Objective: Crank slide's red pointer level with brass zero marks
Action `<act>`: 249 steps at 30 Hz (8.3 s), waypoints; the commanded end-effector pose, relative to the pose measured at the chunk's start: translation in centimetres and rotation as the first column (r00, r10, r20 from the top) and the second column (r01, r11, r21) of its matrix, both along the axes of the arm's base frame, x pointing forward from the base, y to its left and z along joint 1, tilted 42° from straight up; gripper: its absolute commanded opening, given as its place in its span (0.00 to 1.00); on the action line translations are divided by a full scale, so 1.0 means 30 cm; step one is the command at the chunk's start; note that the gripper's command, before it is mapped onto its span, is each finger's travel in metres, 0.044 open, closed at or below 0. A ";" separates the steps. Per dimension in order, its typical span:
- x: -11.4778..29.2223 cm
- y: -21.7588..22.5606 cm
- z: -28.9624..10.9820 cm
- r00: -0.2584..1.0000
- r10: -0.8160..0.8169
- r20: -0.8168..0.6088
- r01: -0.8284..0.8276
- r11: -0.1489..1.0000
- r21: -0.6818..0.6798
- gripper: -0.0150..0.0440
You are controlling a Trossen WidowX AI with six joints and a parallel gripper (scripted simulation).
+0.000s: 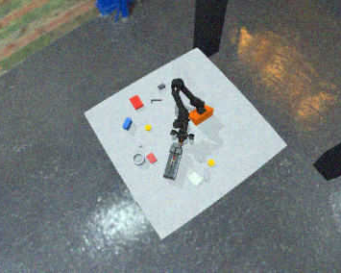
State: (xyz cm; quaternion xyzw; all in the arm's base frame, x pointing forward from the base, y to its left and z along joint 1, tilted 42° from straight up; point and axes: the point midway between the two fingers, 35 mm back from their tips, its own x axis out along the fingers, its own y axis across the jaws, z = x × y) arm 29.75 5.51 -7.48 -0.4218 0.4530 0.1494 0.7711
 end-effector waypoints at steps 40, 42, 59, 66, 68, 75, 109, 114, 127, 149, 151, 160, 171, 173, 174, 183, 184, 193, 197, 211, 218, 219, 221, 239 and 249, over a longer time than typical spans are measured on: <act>0.056 -0.076 0.027 1.000 -0.008 0.001 0.008 1.000 -0.007 0.25; 0.056 -0.076 0.028 1.000 -0.008 0.001 0.008 1.000 -0.007 0.25; 0.064 -0.081 0.037 1.000 -0.008 0.001 0.008 1.000 -0.007 0.25; 0.066 -0.083 0.041 1.000 -0.008 0.001 0.008 1.000 -0.007 0.25; 0.067 -0.083 0.042 1.000 -0.008 0.001 0.008 1.000 -0.007 0.25; 0.070 -0.085 0.047 1.000 -0.008 0.001 0.008 1.000 -0.007 0.25; 0.088 -0.088 0.082 1.000 -0.008 0.001 0.008 1.000 -0.008 0.25; 0.092 -0.087 0.090 1.000 -0.008 0.002 0.008 1.000 -0.008 0.25; 0.100 -0.079 0.116 1.000 -0.008 0.002 0.008 1.000 -0.007 0.25; 0.098 -0.015 0.179 1.000 -0.008 0.002 0.008 1.000 -0.006 0.25; 0.095 -0.006 0.182 1.000 -0.008 0.002 0.008 1.000 -0.006 0.25; 0.075 0.034 0.187 1.000 -0.008 0.001 0.008 1.000 -0.005 0.25; 0.050 0.073 0.176 1.000 -0.008 0.001 0.008 1.000 -0.004 0.25; 0.046 0.077 0.174 1.000 -0.008 0.001 0.008 1.000 -0.004 0.25; 0.044 0.079 0.172 1.000 -0.008 0.001 0.008 1.000 -0.004 0.25; 0.031 0.089 0.160 1.000 -0.008 0.001 0.008 1.000 -0.003 0.25; 0.030 0.090 0.159 1.000 -0.008 0.001 0.008 1.000 -0.003 0.25; 0.024 0.093 0.150 1.000 -0.008 0.001 0.008 1.000 -0.003 0.25; 0.021 0.095 0.146 1.000 -0.008 0.001 0.008 1.000 -0.003 0.25; 0.014 0.098 0.135 1.000 -0.008 0.000 0.008 1.000 -0.003 0.25; 0.011 0.099 0.130 1.000 -0.008 0.000 0.008 1.000 -0.003 0.25; 0.010 0.099 0.129 1.000 -0.008 0.000 0.008 1.000 -0.003 0.25; 0.009 0.100 0.128 1.000 -0.008 0.000 0.008 1.000 -0.003 0.25; 0.001 0.102 0.113 1.000 -0.008 0.000 0.008 1.000 -0.003 0.25; -0.004 0.102 0.103 1.000 -0.008 0.000 0.008 1.000 -0.003 0.25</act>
